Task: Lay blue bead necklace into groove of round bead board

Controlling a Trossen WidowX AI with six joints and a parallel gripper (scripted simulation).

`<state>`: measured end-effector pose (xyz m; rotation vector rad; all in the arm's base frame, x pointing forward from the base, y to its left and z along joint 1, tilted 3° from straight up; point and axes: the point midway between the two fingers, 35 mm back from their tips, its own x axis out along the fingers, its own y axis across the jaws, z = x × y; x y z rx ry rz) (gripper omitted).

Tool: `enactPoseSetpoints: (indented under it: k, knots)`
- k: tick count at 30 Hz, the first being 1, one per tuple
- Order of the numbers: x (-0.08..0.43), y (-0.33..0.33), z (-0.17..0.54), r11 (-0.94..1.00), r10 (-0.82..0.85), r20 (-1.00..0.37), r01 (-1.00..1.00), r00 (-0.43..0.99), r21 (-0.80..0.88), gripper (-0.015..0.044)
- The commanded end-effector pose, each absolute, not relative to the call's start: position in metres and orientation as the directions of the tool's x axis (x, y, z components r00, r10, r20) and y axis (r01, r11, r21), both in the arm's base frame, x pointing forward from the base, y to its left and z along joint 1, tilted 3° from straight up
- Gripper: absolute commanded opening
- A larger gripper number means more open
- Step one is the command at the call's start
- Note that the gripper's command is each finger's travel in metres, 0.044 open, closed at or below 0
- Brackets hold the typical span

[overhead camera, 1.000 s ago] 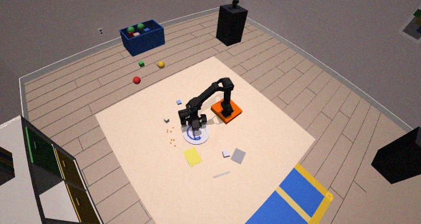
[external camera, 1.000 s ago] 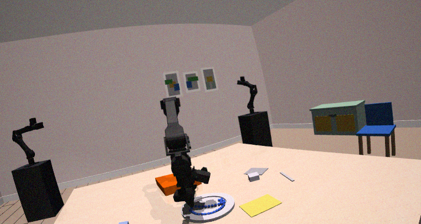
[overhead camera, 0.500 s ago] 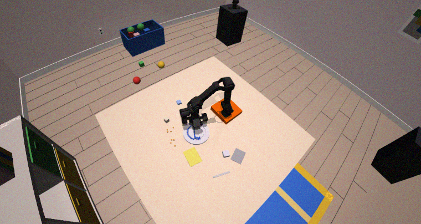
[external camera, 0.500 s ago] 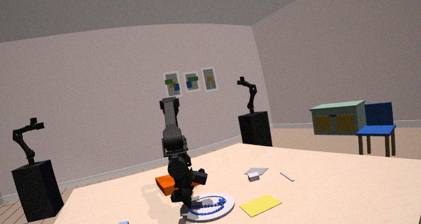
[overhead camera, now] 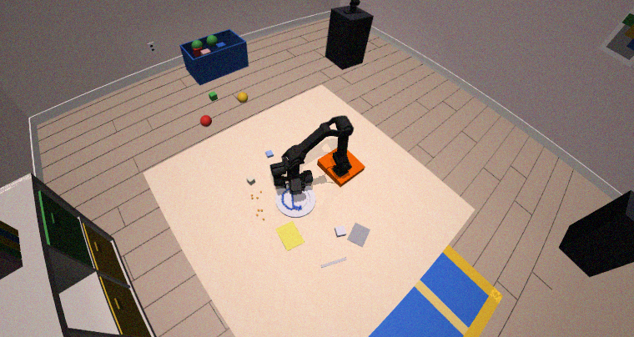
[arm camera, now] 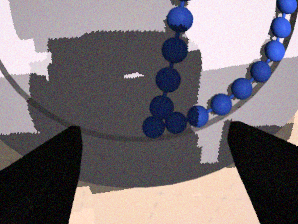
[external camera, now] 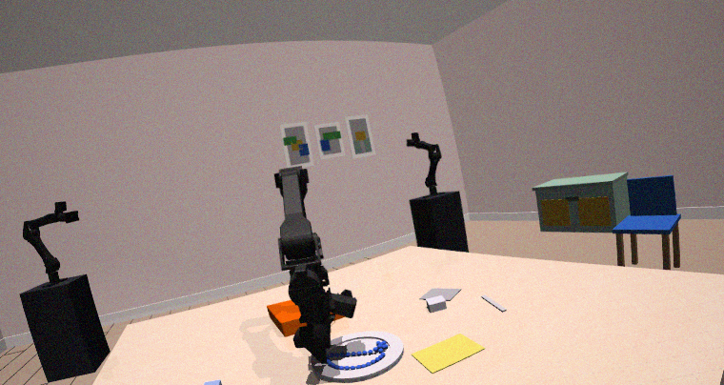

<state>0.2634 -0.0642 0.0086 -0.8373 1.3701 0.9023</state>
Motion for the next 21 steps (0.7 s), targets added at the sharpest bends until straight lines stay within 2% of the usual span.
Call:
enactPoseSetpoints:
  k: [1, 2, 21]
  knots:
    - [0.2630, -0.0648, 0.0128, 0.428, 0.041, -0.999, -0.903, -0.007, 0.024, 0.0420]
    - [0.2629, -0.0642, 0.0096, 0.433, 0.044, -0.999, -0.901, -0.008, 0.027, 0.0440]
    - [0.2629, -0.0643, 0.0132, 0.428, 0.041, -0.999, -0.903, -0.008, 0.025, 0.0440]
